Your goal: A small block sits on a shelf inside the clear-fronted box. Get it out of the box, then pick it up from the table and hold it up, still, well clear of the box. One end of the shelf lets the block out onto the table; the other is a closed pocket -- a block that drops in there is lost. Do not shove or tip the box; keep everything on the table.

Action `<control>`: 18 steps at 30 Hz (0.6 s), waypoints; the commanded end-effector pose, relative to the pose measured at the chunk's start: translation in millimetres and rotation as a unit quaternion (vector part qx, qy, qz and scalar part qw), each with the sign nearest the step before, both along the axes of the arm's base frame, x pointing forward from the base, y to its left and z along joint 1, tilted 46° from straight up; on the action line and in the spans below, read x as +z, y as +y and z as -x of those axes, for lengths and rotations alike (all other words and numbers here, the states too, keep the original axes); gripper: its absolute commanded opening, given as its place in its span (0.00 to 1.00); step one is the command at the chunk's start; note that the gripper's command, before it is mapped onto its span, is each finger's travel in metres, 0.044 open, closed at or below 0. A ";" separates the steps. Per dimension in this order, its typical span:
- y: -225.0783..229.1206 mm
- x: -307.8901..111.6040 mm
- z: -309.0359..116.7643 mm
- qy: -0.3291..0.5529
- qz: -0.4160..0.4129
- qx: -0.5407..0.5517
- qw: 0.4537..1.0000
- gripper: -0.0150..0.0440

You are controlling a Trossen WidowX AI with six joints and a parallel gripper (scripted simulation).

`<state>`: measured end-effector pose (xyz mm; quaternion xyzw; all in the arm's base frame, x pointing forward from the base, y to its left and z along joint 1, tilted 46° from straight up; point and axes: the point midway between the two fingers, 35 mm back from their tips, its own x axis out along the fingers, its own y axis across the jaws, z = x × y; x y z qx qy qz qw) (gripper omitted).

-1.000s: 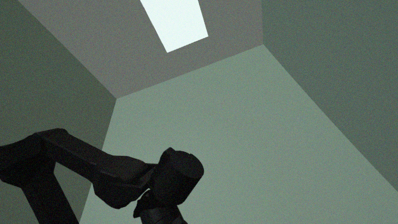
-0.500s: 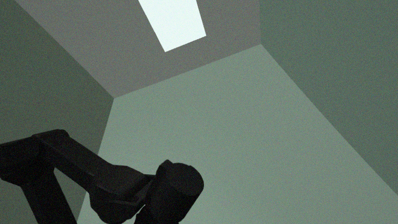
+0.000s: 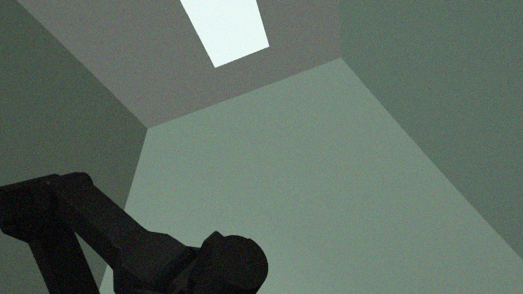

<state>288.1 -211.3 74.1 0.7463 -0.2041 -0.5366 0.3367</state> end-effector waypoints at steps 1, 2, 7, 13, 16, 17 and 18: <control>-5.1 -8.7 3.6 0.007 -0.002 0.001 1.000 0.74; -6.3 -9.8 3.9 0.007 -0.002 0.001 1.000 0.74; -10.4 -13.5 4.7 0.006 -0.001 0.001 1.000 0.74; -10.4 -13.5 4.7 0.006 -0.001 0.001 1.000 0.47; -10.4 -13.5 4.7 0.006 -0.001 0.001 1.000 0.37; -10.4 -13.5 4.7 0.006 -0.001 0.001 1.000 0.36; -10.4 -13.5 4.7 0.006 -0.001 0.001 1.000 0.35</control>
